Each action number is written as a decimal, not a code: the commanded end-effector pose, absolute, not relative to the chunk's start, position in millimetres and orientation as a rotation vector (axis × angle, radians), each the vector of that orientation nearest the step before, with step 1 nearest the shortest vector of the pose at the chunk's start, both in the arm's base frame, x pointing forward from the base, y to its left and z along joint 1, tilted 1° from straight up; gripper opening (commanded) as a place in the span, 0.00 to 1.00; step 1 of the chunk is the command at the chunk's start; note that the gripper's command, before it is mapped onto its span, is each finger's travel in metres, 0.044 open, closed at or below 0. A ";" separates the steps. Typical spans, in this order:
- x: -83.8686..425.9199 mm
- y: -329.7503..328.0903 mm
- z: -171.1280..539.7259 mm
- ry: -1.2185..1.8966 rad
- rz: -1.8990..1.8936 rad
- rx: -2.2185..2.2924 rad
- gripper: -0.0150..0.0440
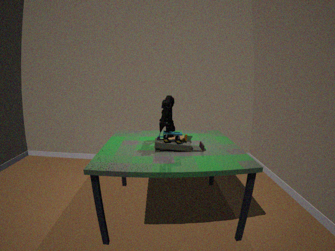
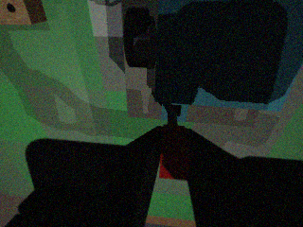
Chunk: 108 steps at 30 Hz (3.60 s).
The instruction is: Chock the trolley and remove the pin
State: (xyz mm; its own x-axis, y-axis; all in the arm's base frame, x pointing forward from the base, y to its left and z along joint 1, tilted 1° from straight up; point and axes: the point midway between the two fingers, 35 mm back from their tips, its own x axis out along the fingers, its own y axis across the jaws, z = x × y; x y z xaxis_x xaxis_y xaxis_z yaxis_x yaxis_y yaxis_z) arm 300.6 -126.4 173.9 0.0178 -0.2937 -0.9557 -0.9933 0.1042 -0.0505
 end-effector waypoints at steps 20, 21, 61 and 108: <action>300.2 -138.1 187.5 1.451 0.933 -1.356 0.25; 300.1 -138.7 187.6 1.451 0.933 -1.356 0.25; 222.7 -151.2 185.0 1.457 0.937 -1.355 0.25; 236.5 -6.3 160.8 1.446 0.946 -1.344 0.25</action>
